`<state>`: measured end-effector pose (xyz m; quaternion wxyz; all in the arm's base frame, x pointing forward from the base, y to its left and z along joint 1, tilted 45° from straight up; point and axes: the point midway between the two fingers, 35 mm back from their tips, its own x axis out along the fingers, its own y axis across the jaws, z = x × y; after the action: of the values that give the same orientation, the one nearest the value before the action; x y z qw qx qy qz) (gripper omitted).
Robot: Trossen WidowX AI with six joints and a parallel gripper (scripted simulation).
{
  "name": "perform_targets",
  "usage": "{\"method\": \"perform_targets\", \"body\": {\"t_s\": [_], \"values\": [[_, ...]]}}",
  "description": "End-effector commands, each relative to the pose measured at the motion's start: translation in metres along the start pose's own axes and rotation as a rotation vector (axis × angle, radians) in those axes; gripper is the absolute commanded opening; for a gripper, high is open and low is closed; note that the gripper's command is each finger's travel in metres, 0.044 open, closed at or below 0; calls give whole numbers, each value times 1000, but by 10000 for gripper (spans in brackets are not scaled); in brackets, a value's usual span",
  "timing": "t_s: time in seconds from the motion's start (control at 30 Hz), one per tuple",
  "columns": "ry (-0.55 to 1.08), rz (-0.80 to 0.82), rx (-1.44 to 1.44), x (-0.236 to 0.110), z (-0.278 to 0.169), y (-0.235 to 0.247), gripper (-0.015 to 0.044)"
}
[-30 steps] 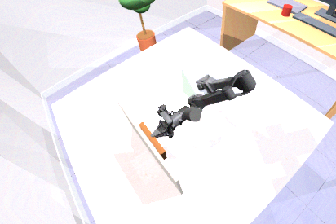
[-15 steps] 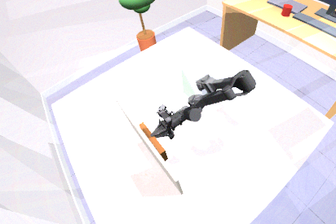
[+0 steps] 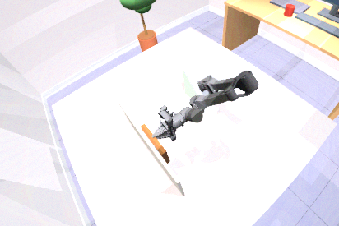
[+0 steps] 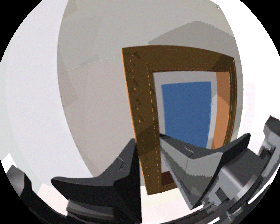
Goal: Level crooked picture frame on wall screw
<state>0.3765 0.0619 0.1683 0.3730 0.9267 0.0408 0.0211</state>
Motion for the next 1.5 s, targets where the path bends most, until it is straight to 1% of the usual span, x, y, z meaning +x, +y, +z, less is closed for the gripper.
{"method": "perform_targets", "body": {"t_s": [0.0, 0.13, 0.3, 0.47, 0.63, 0.7, 0.8, 0.83, 0.97, 1.23, 1.47], "values": [[0, 0, -4, 0, 0, 0, 157], [0, 0, -4, 0, 0, 0, 260], [0, 0, -26, -6, -2, 0, 260], [-3, -2, -193, -48, -8, 1, 260], [-5, -4, -366, -89, -3, -4, 260], [-6, -5, -410, -99, 0, -6, 260], [-6, -5, -416, -100, 1, -7, 260], [0, -5, -374, -93, -3, -5, 260], [-15, -5, -374, -102, -12, 1, 260], [-52, -4, -377, -134, -23, 17, 260], [-84, -2, -384, -170, -19, 29, 260]]}}
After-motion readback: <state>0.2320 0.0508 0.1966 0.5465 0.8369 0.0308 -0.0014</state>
